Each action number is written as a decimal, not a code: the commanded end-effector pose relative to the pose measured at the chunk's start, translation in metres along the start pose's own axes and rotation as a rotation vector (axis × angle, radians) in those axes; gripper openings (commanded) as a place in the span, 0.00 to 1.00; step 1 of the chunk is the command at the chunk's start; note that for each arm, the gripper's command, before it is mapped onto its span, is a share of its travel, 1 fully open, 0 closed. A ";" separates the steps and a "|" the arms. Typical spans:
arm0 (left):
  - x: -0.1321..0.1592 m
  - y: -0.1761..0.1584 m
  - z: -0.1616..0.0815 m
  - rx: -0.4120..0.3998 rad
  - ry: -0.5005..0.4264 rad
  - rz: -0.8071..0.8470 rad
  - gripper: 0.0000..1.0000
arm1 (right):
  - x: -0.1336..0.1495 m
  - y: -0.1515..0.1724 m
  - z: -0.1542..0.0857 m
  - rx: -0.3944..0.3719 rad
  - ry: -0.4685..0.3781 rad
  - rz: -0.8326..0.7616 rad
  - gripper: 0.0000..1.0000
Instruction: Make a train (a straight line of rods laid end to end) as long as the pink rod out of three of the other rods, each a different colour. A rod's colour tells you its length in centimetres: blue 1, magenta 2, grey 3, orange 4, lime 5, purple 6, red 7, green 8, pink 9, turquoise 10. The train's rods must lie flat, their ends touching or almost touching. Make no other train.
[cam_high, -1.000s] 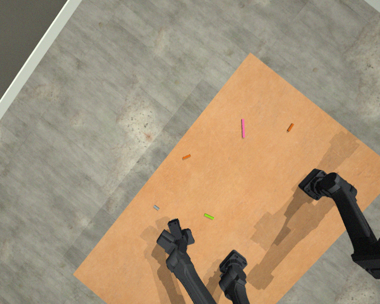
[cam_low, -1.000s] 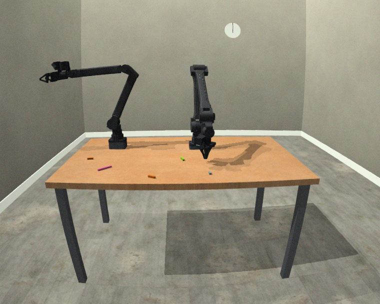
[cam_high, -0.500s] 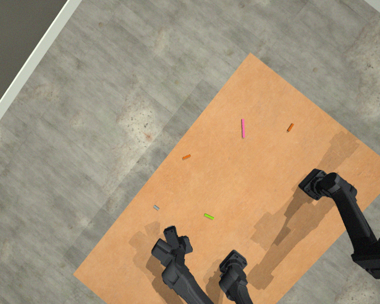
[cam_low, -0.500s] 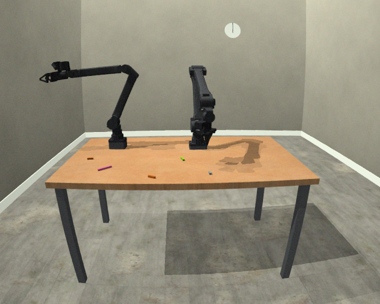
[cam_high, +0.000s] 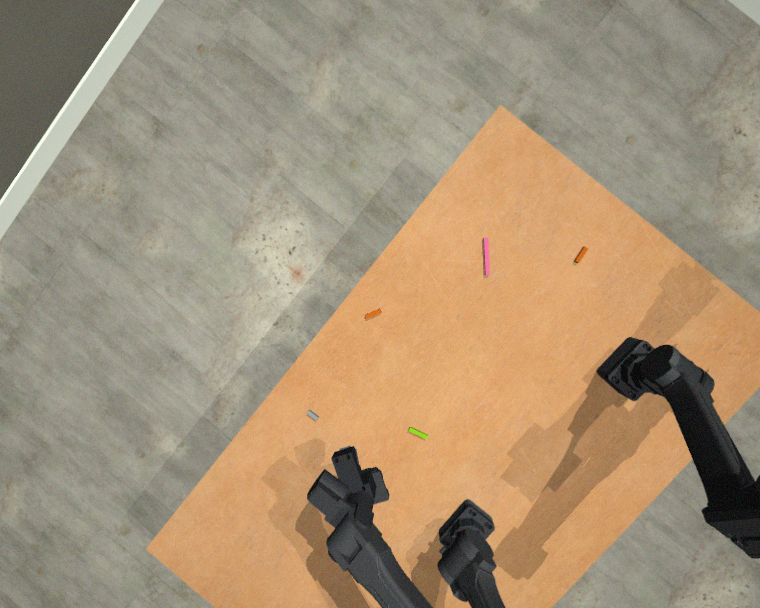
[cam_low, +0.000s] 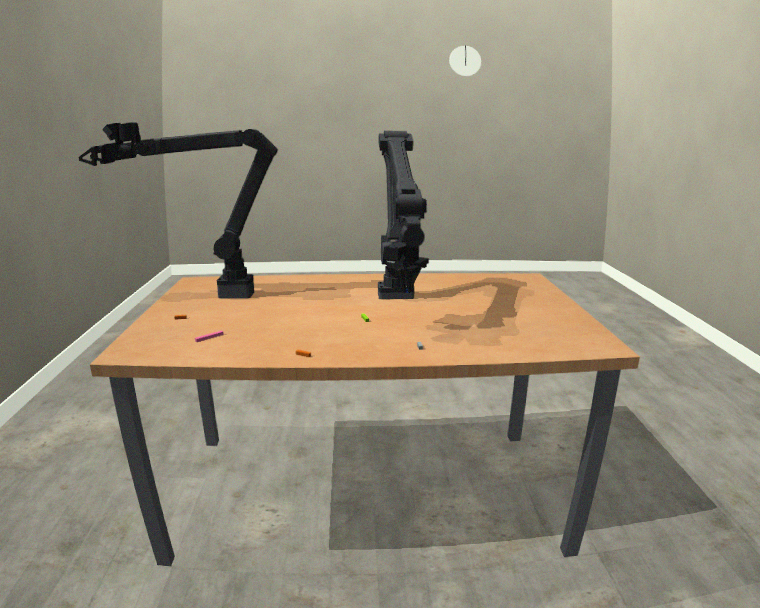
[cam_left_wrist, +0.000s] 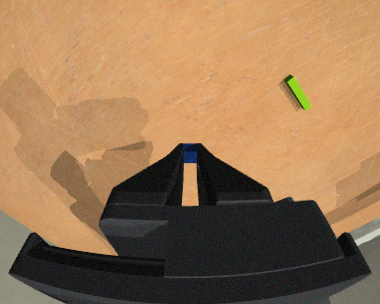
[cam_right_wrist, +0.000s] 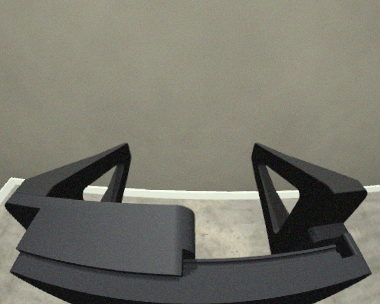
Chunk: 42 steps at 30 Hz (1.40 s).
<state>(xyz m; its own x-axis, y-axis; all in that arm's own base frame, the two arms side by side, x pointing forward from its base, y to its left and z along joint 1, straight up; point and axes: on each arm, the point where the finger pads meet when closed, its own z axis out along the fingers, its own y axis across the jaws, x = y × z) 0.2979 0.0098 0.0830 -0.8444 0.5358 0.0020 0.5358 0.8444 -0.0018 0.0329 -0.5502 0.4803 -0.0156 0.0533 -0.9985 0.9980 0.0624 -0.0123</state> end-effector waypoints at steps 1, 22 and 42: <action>-0.022 -0.005 -0.017 -0.027 -0.043 -0.009 0.04 | -0.020 -0.008 -0.007 0.016 -0.054 0.013 1.00; -0.044 -0.286 -0.022 0.009 -0.041 0.086 0.04 | -0.020 -0.008 -0.007 0.016 -0.054 0.013 1.00; -0.021 -0.335 -0.026 0.025 -0.052 0.097 0.04 | -0.020 -0.008 -0.007 0.016 -0.054 0.013 1.00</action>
<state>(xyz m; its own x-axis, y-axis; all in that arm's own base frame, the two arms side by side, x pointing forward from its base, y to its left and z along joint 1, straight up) 0.1284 -0.2658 0.0870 -0.7760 0.6308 0.0030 0.6308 0.7760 0.0001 0.0329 -0.5502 0.4803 -0.0156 0.0533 -0.9985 0.9980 0.0624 -0.0123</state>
